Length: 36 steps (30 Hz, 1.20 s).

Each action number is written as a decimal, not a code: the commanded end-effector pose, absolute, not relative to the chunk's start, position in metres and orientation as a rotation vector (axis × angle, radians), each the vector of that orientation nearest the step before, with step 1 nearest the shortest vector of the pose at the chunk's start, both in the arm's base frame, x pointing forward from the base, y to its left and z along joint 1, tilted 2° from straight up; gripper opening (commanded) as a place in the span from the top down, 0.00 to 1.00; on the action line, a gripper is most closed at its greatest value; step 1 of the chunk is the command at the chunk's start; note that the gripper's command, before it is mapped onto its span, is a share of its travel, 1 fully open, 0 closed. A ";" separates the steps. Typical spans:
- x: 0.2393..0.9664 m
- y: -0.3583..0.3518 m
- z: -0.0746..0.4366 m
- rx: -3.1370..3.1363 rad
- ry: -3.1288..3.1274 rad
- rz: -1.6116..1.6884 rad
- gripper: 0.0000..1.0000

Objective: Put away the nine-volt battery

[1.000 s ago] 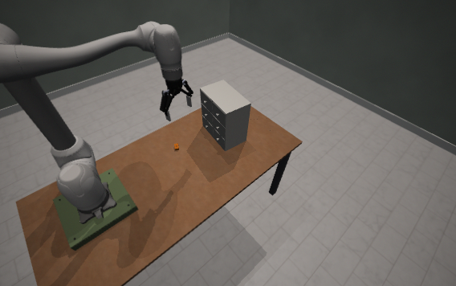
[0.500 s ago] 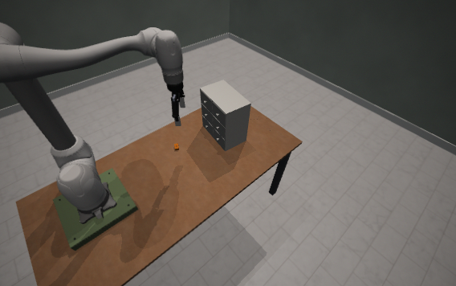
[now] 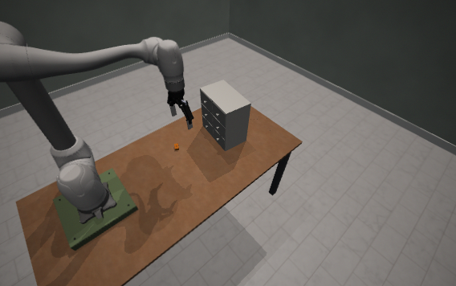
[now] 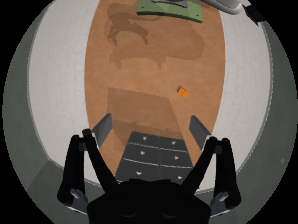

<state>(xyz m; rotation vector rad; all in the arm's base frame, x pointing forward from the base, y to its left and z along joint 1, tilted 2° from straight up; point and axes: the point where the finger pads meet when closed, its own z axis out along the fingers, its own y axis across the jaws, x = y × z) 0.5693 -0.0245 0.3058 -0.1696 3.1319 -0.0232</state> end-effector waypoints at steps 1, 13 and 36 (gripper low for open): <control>0.570 -0.024 0.290 -0.602 3.073 -0.008 0.00; 0.569 -0.024 0.259 -1.549 2.731 -0.048 0.00; 0.567 -0.022 0.227 -2.830 1.418 -0.090 0.00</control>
